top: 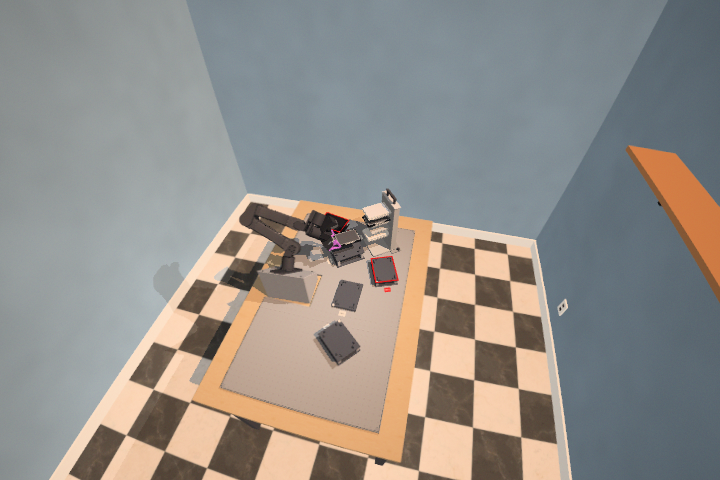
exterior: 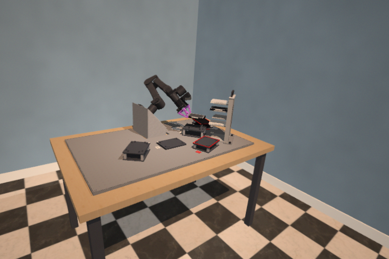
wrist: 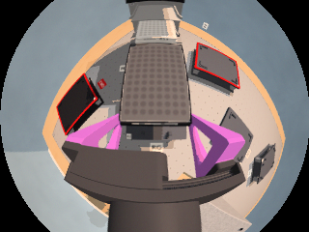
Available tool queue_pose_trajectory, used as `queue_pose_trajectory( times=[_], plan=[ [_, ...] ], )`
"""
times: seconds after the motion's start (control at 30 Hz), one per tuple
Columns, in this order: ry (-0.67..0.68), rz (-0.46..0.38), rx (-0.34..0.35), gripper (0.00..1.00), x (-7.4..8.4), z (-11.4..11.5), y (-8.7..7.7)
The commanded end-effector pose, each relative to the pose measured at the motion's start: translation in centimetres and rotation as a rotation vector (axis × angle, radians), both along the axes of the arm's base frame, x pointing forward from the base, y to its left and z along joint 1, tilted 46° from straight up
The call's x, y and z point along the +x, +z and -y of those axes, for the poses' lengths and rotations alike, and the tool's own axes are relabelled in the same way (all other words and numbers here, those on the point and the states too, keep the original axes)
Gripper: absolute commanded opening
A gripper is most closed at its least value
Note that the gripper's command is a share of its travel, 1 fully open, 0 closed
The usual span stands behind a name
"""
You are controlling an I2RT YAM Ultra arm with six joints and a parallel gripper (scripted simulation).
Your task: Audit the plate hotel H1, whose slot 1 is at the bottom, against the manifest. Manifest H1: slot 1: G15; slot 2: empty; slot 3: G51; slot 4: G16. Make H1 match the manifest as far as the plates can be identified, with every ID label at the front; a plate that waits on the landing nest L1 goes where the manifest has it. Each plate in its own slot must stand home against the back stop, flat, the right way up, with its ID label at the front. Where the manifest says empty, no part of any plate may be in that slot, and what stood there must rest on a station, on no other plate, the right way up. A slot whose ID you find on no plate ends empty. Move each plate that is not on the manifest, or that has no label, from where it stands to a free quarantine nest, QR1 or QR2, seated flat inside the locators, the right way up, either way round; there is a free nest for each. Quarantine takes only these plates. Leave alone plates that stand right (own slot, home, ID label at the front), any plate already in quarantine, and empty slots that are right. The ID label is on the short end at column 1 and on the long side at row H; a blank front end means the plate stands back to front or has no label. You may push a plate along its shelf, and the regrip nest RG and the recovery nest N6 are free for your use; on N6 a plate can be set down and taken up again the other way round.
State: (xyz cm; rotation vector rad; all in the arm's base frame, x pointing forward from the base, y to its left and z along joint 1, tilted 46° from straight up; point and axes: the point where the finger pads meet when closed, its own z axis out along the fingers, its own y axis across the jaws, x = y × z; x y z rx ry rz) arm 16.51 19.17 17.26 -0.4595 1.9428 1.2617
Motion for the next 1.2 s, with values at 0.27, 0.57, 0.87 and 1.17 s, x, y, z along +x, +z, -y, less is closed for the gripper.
queue_pose_trajectory(
  times=[0.27,0.57,0.87,1.17],
  plan=[
    [-0.020,0.034,0.014,0.86,0.1,-0.2,0.0],
    [-0.020,0.031,0.013,0.86,0.0,-0.5,-0.3],
    [-0.020,0.031,0.014,0.86,-0.1,-0.8,-0.6],
    [-0.020,0.024,0.010,0.86,-0.1,-1.0,-1.1]
  ],
)
